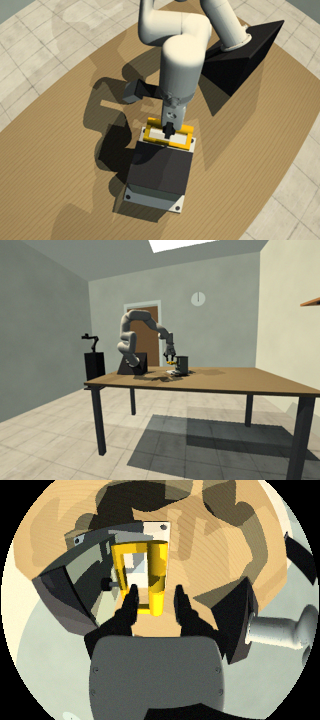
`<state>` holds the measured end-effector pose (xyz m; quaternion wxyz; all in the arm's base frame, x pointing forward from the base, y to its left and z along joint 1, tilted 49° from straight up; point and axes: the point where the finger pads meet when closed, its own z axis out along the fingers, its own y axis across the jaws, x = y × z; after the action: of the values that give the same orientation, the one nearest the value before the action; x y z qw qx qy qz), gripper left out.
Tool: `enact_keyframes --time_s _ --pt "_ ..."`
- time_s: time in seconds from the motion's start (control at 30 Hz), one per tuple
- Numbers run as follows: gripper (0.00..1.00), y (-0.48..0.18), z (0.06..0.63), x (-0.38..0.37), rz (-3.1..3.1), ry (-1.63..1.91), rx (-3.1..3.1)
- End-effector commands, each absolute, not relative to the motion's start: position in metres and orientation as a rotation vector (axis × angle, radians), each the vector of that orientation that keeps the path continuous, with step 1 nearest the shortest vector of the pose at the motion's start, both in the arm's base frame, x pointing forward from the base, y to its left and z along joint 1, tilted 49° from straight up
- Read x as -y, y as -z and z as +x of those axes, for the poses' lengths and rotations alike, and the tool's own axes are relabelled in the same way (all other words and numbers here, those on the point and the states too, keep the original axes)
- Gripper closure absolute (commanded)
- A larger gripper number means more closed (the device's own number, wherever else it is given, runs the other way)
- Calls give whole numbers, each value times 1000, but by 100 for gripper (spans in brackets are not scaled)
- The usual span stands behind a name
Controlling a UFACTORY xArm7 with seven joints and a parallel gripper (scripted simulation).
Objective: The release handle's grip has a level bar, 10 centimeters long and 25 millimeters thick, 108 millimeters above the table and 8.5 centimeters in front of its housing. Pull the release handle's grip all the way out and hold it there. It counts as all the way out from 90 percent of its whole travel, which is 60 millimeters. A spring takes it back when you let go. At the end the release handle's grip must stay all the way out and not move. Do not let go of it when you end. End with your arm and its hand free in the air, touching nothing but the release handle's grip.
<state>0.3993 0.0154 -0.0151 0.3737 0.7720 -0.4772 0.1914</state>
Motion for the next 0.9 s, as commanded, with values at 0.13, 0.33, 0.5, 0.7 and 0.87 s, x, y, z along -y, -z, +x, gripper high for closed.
enact_keyframes --time_s 0.13,0.33,0.5,0.7,0.87 --pt "46 18 400 -14 1982 -493 1222" --pt "46 22 400 -10 1982 -493 1222" --pt "46 24 400 -7 1982 -493 1222" --pt "46 29 399 -1 1982 -493 1222" --pt "46 33 399 4 1982 -493 1222"
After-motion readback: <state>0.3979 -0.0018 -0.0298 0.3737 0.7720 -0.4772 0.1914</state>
